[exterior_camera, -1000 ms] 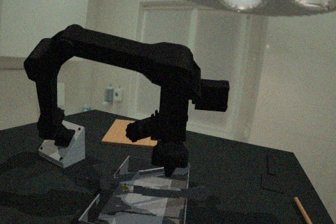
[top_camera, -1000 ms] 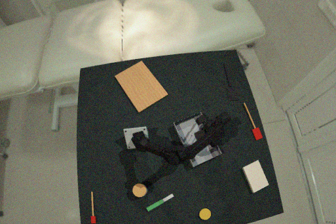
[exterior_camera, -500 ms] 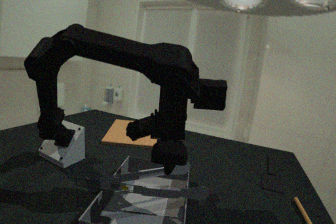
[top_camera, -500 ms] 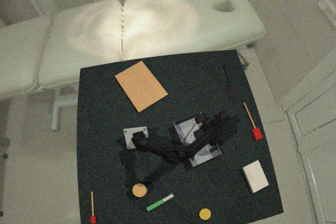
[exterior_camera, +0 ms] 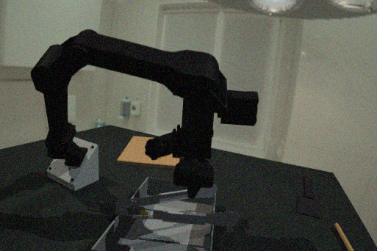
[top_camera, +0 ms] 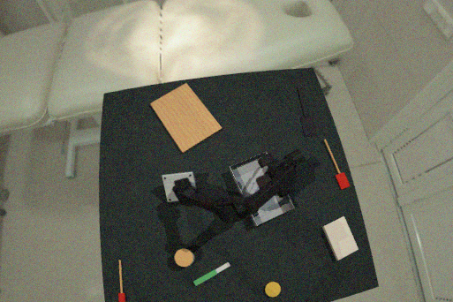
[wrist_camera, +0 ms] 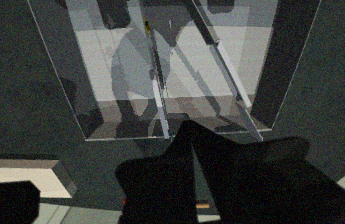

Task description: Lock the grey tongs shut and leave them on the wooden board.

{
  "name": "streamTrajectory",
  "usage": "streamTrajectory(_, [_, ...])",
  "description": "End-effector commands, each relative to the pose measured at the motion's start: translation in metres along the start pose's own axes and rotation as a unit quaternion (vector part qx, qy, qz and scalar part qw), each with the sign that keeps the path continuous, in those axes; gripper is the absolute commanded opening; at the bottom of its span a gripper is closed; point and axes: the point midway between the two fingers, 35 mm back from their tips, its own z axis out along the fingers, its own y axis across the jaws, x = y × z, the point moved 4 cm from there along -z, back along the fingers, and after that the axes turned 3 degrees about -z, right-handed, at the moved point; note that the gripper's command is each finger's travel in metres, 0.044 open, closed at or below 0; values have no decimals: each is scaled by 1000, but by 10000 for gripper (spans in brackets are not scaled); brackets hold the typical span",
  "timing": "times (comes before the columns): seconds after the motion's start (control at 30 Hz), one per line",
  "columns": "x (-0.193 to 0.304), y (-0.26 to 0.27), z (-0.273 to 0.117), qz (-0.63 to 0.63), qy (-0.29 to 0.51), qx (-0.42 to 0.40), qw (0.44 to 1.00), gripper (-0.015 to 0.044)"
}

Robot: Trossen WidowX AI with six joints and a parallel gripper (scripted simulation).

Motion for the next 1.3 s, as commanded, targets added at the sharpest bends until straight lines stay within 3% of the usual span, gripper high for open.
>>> streamTrajectory(0.0, [0,0,-2,-1,1,0,1000,-124])
streamTrajectory(0.27, [-2,-2,-78,-55,27,11,998,86])
streamTrajectory(0.7, [-2,-4,-76,-52,36,5,998,428])
streamTrajectory(1.1, [-69,-6,-26,-138,-21,1,990,440])
streamTrajectory(1.27, [-70,-6,-25,-139,-22,1,990,440])
